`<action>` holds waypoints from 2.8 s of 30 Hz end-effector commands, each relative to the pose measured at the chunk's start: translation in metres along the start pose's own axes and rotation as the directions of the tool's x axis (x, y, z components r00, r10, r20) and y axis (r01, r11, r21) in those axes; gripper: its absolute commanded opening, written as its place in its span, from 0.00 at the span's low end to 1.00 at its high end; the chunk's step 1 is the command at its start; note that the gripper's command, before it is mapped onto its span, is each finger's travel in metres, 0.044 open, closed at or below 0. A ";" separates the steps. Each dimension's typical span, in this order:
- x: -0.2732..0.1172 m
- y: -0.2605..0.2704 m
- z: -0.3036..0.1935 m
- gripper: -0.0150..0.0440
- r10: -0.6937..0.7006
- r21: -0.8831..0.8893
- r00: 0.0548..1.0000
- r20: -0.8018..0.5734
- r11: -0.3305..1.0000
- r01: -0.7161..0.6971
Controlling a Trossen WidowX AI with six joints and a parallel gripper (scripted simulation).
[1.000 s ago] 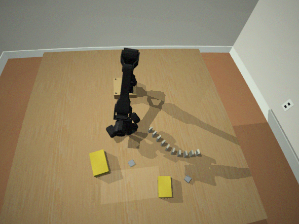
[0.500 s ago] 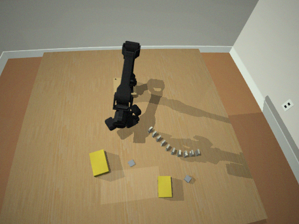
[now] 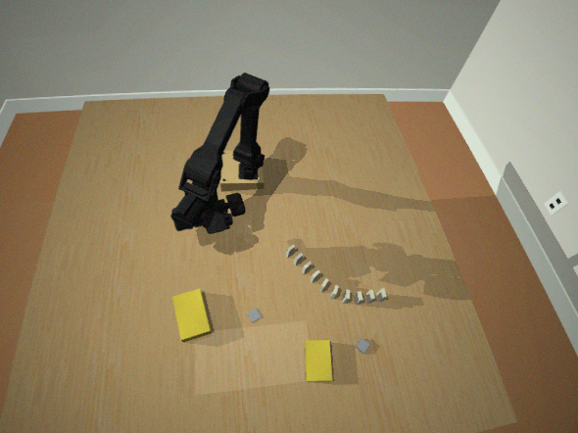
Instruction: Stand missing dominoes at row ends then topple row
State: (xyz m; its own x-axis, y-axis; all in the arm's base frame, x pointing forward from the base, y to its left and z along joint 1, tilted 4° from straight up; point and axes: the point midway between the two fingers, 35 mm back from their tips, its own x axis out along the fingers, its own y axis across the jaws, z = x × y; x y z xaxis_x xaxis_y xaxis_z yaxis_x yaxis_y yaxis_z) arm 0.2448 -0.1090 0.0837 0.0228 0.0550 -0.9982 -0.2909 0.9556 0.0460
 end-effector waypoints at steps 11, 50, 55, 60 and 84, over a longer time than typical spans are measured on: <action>0.020 -0.027 -0.041 0.44 0.069 0.139 0.993 0.100 0.987 -0.083; 0.058 -0.028 -0.062 0.44 -0.017 0.058 0.305 0.952 0.990 -0.126; 0.049 -0.024 -0.071 0.44 -0.087 0.097 0.162 0.983 0.993 -0.059; 0.045 -0.021 -0.077 0.44 -0.125 0.131 0.093 0.988 0.990 -0.052; 0.039 -0.019 -0.081 0.44 -0.147 0.147 0.033 0.989 0.989 0.003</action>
State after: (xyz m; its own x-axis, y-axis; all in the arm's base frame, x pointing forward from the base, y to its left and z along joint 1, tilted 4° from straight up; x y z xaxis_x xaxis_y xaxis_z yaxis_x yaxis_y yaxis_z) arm 0.1739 -0.1489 0.0407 0.9894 0.1451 -0.0053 -0.1446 0.9882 0.0512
